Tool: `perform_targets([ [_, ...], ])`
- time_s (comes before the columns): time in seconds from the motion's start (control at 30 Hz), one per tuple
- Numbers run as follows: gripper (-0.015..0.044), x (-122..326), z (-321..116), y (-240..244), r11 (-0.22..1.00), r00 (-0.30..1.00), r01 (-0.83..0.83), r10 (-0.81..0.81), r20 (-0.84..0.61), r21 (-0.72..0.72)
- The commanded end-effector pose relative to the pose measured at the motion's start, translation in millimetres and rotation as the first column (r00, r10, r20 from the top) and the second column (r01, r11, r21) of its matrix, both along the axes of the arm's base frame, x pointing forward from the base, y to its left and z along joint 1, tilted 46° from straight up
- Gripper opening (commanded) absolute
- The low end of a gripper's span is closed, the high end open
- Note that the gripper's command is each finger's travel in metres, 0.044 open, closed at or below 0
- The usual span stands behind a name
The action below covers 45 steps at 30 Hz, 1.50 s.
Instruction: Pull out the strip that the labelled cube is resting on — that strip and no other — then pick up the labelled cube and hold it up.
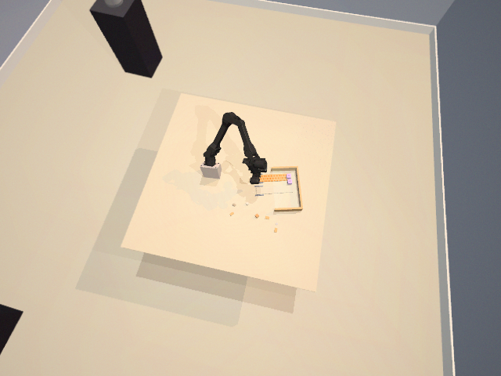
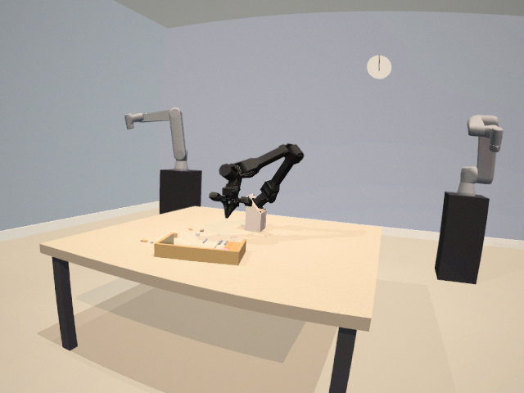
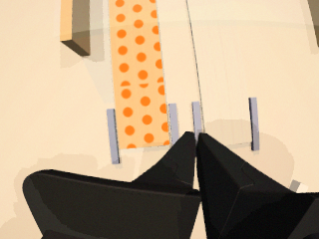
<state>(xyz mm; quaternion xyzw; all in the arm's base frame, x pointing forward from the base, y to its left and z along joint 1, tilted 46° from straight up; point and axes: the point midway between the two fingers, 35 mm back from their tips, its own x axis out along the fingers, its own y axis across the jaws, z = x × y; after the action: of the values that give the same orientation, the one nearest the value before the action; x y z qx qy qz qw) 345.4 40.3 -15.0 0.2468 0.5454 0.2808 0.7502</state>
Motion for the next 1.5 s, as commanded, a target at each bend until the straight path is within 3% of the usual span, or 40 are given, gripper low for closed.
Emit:
perform_targets([
  [0.0,0.0000,-1.4,1.9,53.8,0.919,0.909,-0.393,0.392,-0.140,0.020],
  [1.47,0.0000,-3.3,-30.2,85.6,0.920,0.910,-0.392,0.391,-0.140,0.020],
])
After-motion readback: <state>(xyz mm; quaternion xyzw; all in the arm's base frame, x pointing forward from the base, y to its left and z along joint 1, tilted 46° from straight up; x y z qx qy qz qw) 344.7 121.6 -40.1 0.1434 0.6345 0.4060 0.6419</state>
